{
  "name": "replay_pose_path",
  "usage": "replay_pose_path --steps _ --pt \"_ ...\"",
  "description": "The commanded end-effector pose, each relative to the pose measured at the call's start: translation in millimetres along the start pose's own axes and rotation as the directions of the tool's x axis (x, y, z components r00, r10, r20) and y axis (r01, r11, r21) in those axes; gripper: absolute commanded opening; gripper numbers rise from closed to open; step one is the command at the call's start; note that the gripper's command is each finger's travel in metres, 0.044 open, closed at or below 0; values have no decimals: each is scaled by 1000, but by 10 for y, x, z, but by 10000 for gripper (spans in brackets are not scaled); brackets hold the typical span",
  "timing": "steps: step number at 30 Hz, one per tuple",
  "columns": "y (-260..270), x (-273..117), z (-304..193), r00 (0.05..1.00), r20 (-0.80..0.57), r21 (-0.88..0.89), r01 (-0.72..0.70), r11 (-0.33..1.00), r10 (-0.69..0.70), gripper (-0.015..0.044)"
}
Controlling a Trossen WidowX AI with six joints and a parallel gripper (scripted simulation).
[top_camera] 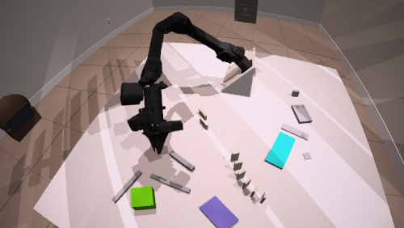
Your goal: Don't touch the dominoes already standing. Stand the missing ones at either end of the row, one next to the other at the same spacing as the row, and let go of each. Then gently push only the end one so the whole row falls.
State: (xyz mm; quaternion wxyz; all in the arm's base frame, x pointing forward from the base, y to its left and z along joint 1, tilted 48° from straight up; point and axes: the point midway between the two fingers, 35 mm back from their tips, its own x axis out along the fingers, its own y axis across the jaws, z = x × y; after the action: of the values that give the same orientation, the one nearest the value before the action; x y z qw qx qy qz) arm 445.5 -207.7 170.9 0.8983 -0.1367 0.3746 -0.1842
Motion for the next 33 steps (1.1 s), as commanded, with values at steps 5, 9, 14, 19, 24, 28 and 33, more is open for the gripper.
replay_pose_path --steps 5,9,14,19,24,28,33 --pt "-37 -21 -3 992 124 -19 -23 1000 25 21" --pt "-51 -46 -11 982 188 -29 -30 999 35 21" --pt "-84 -97 -18 962 270 -58 -26 998 41 21" --pt "-117 -169 -32 935 351 -93 -12 996 44 21" --pt "-145 -261 -53 902 429 -132 12 991 46 21" --pt "-162 -349 -76 871 489 -164 38 986 47 21" --pt "-175 -475 -113 828 559 -204 79 976 50 21"
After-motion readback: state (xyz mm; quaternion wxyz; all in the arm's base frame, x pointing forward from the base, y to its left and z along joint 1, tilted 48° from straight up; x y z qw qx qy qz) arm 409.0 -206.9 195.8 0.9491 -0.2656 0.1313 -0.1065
